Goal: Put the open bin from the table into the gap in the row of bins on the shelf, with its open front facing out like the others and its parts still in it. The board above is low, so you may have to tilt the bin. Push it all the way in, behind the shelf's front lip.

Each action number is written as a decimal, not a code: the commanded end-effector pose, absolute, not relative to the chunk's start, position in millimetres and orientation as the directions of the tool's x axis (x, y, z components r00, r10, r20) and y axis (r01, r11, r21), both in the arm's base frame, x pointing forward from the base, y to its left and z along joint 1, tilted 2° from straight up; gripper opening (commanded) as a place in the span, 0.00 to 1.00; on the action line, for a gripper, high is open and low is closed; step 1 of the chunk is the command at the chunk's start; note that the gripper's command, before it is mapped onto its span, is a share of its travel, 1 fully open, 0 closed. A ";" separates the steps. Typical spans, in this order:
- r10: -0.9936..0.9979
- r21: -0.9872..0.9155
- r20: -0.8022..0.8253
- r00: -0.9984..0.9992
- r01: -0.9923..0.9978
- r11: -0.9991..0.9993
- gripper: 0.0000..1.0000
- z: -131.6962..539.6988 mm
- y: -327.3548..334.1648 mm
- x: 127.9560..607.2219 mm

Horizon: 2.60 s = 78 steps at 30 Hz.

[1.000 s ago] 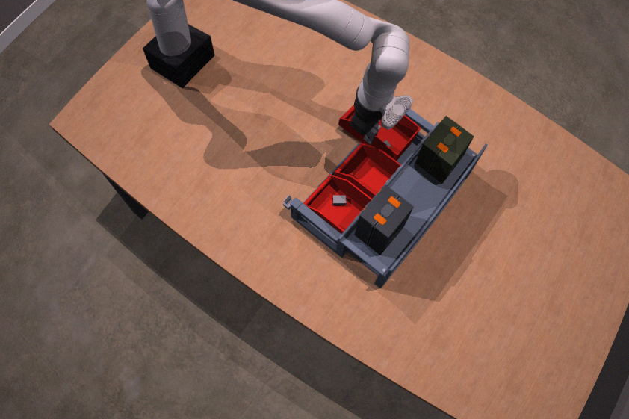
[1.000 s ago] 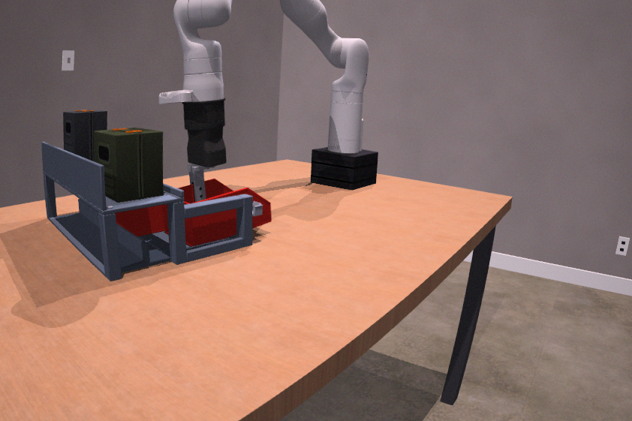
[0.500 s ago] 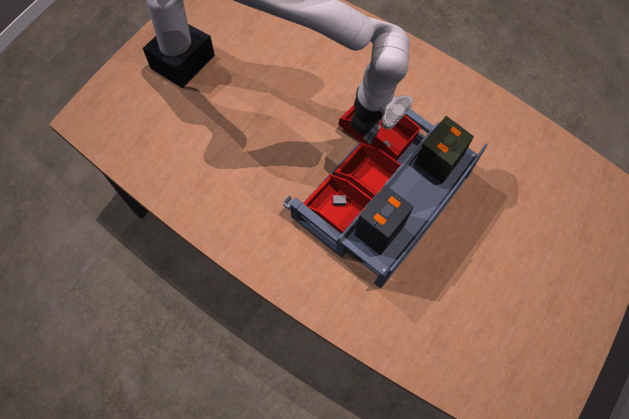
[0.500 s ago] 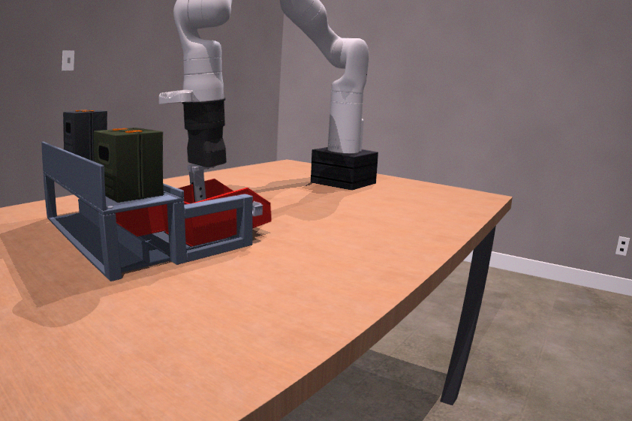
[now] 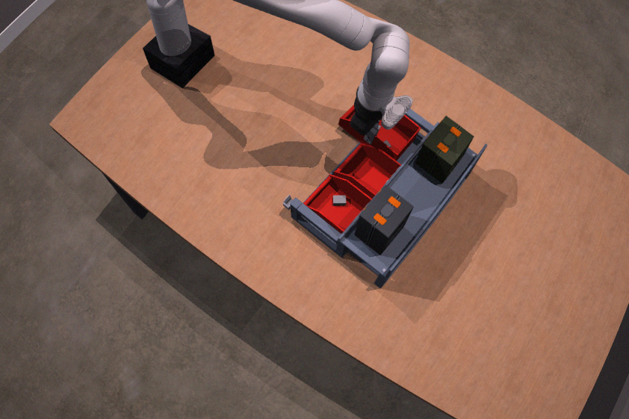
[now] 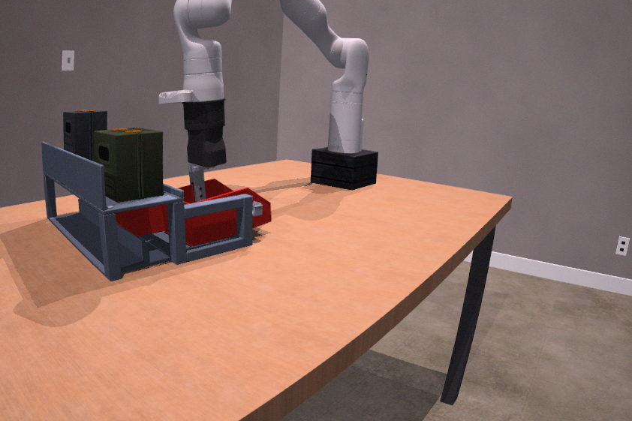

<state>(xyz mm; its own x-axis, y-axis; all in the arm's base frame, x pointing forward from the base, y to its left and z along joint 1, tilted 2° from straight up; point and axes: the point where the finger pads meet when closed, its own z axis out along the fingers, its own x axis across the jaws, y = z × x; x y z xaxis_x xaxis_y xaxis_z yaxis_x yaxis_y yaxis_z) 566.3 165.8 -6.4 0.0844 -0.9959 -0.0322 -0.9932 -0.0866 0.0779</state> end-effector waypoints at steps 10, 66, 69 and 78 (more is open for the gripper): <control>-0.996 0.072 -0.033 0.084 -0.994 -0.086 0.00 -4.4 166.4 569.7; -0.996 0.058 -0.033 0.084 -0.995 -0.086 0.00 -5.1 167.9 587.1; -0.996 0.058 -0.033 0.084 -0.995 -0.086 0.00 -5.1 167.9 587.1; -0.996 0.057 -0.033 0.084 -0.995 -0.086 0.00 -5.1 167.9 587.1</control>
